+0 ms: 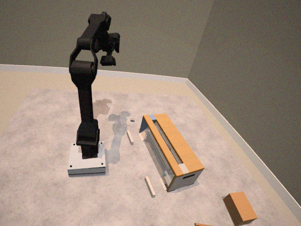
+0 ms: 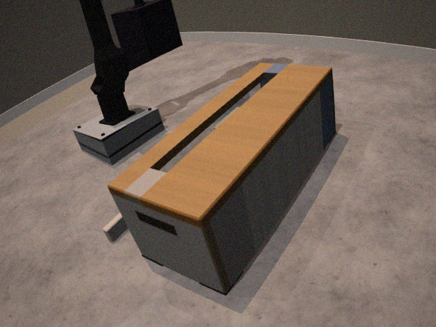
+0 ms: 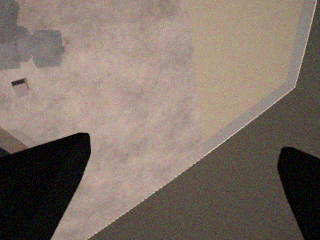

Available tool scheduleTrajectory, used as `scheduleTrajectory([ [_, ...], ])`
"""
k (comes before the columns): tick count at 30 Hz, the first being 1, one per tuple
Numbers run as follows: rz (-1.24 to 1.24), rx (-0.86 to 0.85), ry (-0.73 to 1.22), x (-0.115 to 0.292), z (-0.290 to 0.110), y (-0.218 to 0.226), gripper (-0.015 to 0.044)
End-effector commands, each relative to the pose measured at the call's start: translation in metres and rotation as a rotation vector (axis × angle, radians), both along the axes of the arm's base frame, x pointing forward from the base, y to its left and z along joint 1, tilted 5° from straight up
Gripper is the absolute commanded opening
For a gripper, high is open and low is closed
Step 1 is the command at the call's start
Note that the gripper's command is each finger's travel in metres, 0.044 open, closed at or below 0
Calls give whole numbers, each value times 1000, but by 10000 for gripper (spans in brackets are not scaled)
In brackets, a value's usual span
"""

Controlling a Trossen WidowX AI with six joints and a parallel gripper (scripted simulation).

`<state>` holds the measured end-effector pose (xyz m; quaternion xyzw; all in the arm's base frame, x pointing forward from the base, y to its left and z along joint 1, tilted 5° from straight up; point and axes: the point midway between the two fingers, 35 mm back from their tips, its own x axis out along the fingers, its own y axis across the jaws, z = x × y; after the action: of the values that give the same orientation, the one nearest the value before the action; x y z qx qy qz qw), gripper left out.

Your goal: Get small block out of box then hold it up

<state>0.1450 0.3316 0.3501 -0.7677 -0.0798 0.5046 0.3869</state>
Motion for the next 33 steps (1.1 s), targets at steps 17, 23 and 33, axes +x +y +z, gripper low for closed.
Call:
scheduleTrajectory([
  [17, -1714, 436, 793, 182, -127, -183, 400],
  [23, -2286, 617, 971, 195, -162, -259, 400],
  [33, -3276, 995, 1209, 183, -209, -376, 400],
])
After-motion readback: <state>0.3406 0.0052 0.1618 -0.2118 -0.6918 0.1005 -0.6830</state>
